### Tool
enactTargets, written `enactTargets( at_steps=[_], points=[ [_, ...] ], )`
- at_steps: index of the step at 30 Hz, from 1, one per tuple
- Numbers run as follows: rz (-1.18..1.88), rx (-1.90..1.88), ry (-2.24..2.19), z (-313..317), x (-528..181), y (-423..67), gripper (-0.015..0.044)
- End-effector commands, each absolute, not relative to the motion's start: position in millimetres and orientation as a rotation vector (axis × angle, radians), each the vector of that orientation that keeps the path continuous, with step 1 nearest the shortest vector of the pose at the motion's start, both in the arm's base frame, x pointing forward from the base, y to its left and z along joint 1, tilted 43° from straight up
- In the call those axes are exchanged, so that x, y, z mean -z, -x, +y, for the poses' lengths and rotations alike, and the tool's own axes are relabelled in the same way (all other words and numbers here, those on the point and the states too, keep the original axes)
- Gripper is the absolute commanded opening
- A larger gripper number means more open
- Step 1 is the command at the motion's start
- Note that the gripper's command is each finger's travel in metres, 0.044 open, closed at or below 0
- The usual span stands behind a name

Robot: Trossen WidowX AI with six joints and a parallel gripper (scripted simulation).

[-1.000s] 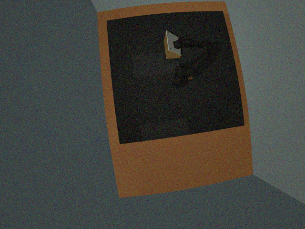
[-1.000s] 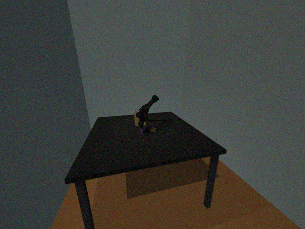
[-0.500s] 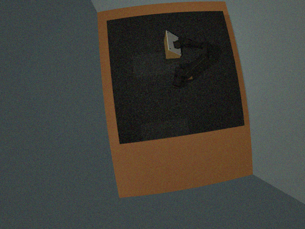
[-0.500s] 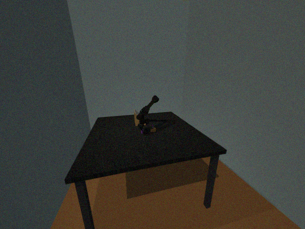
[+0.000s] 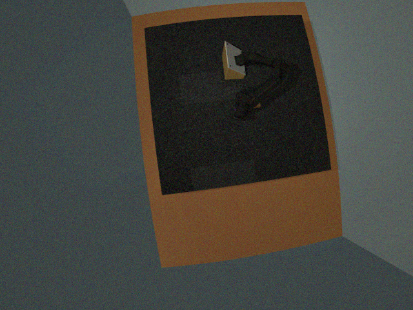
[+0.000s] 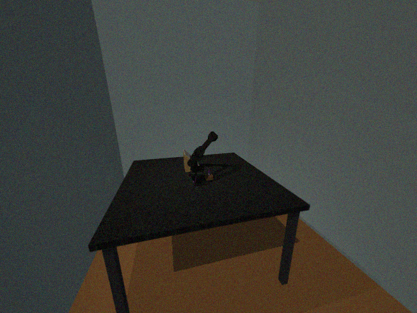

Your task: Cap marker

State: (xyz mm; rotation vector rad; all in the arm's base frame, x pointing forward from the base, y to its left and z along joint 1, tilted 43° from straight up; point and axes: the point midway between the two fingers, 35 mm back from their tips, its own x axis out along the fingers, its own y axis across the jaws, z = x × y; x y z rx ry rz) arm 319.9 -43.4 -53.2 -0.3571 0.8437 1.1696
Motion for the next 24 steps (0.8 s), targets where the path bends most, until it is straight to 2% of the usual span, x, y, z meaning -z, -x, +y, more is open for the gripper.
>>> enactTargets(
  at_steps=[1, 5, 9, 18, 21, 24],
  points=[
    [0.846, -1.171, 0.347, -37.1, 59.1, -319.2, 0.0239],
    [0.845, -1.171, 0.347, -34.3, 61.7, -319.5, 0.0239],
    [0.845, -1.171, 0.347, -34.3, 61.6, -319.9, 0.0134],
    [0.845, -1.171, 0.347, -34.3, 61.6, -319.9, 0.0074],
    [0.846, -1.171, 0.347, -37.6, 58.4, -319.7, 0.0000],
    [0.847, -1.170, 0.348, -44.3, 51.8, -319.1, 0.0000]
  ],
)
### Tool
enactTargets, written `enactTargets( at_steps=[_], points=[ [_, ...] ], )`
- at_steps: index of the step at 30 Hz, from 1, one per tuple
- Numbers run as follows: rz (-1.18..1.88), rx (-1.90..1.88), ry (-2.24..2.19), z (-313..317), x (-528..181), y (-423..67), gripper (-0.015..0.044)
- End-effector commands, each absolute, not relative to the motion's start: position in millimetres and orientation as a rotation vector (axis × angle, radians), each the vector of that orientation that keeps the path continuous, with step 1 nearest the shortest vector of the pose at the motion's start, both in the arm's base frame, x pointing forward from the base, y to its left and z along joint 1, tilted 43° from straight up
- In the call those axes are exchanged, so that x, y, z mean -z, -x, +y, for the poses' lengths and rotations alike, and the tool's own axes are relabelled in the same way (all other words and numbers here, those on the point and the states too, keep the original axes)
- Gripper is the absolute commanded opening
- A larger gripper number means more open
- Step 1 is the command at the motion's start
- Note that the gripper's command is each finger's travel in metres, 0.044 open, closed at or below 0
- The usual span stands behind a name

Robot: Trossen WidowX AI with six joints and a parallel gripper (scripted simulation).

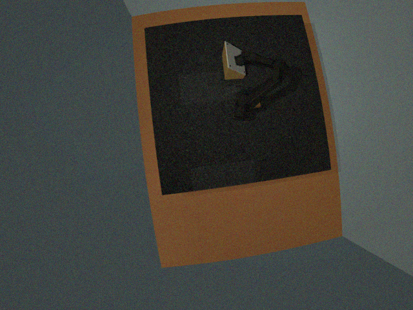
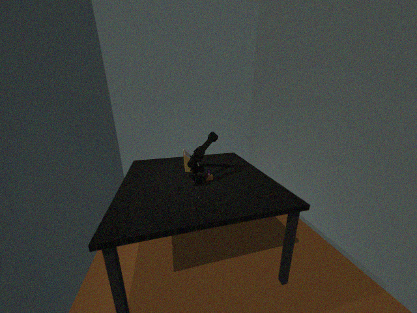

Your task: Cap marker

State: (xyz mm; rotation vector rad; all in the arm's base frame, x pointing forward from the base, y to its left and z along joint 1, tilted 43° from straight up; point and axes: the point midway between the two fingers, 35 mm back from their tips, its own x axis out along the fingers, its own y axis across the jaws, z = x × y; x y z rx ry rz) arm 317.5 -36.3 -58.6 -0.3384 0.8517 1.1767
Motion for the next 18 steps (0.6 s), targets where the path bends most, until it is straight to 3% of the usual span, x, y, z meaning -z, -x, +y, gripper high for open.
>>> enactTargets(
  at_steps=[1, 18],
  points=[
    [0.847, -1.170, 0.348, -46.6, 49.5, -318.8, 0.0000],
    [0.848, -1.170, 0.349, -75.1, 16.9, -311.9, 0.0000]
  ],
)
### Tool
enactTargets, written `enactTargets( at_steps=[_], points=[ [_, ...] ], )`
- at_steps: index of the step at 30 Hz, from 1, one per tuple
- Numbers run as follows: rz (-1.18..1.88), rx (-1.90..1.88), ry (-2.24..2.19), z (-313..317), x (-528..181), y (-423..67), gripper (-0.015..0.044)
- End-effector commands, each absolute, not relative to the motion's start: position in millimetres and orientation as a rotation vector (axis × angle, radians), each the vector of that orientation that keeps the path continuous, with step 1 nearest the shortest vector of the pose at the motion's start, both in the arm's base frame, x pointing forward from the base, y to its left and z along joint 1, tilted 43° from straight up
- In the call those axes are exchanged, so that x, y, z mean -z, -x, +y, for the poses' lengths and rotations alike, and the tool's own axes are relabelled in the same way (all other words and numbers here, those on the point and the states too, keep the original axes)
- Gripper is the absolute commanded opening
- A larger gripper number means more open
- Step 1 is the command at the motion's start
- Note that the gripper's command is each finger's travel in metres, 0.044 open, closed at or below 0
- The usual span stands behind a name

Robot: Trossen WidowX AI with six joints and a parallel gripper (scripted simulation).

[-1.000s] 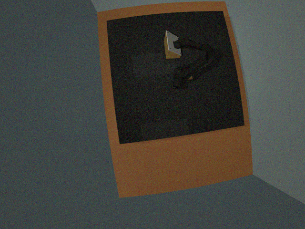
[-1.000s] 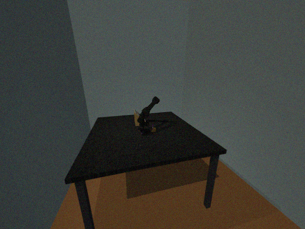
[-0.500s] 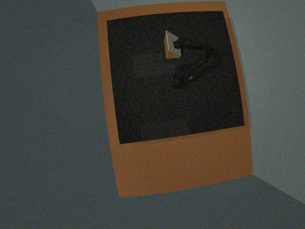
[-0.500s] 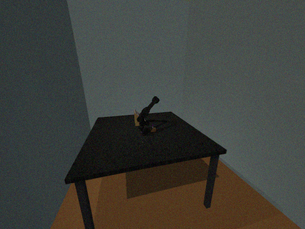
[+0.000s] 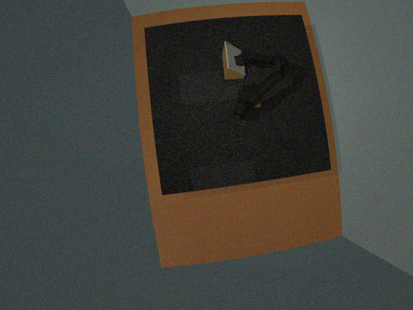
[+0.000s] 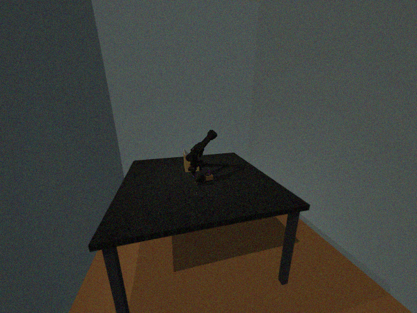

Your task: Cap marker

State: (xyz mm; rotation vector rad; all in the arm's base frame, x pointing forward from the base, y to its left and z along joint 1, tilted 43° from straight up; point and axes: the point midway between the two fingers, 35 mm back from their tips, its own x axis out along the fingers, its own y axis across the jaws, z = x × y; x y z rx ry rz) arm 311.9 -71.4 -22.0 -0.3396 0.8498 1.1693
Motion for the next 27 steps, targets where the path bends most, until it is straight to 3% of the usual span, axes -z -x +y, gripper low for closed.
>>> enactTargets(
  at_steps=[1, 27],
  points=[
    [0.848, -1.170, 0.349, -74.5, 15.2, -312.0, 0.0000],
    [0.849, -1.170, 0.347, -36.3, -70.3, -303.7, 0.0000]
  ],
)
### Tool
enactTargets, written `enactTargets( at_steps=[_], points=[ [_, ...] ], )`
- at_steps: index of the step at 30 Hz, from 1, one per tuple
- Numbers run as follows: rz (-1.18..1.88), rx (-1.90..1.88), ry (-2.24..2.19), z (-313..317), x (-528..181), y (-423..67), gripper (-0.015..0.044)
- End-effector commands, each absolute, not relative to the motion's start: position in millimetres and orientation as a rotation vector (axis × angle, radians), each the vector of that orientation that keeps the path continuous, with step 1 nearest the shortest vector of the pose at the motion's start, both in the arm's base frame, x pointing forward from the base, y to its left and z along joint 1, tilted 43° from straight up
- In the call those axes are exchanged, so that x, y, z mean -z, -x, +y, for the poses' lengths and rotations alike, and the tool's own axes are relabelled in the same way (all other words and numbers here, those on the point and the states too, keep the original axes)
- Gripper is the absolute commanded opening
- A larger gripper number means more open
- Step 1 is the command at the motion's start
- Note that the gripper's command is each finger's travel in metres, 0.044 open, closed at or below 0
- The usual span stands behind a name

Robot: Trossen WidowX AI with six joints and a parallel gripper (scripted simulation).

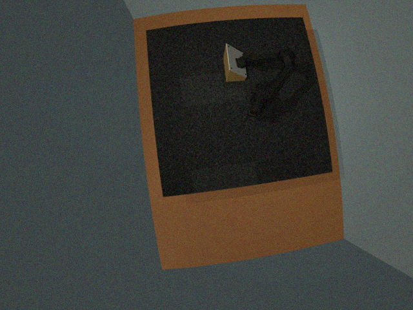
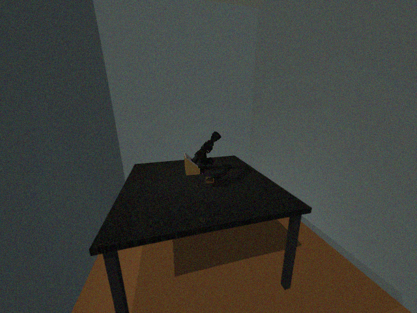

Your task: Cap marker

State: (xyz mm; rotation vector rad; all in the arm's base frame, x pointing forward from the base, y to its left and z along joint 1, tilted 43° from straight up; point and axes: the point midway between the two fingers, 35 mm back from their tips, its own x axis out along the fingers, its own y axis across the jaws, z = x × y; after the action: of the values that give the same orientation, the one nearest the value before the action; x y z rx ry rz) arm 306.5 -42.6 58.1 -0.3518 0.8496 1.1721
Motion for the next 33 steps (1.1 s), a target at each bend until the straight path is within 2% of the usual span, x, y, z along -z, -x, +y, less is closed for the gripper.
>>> enactTargets(
  at_steps=[1, 17, 33],
  points=[
    [0.849, -1.170, 0.347, -34.7, -73.4, -302.9, 0.0000],
    [0.847, -1.173, 0.343, -9.0, -119.1, -285.8, 0.0000],
    [0.847, -1.173, 0.343, -0.2, -109.5, -287.7, 0.0000]
  ],
)
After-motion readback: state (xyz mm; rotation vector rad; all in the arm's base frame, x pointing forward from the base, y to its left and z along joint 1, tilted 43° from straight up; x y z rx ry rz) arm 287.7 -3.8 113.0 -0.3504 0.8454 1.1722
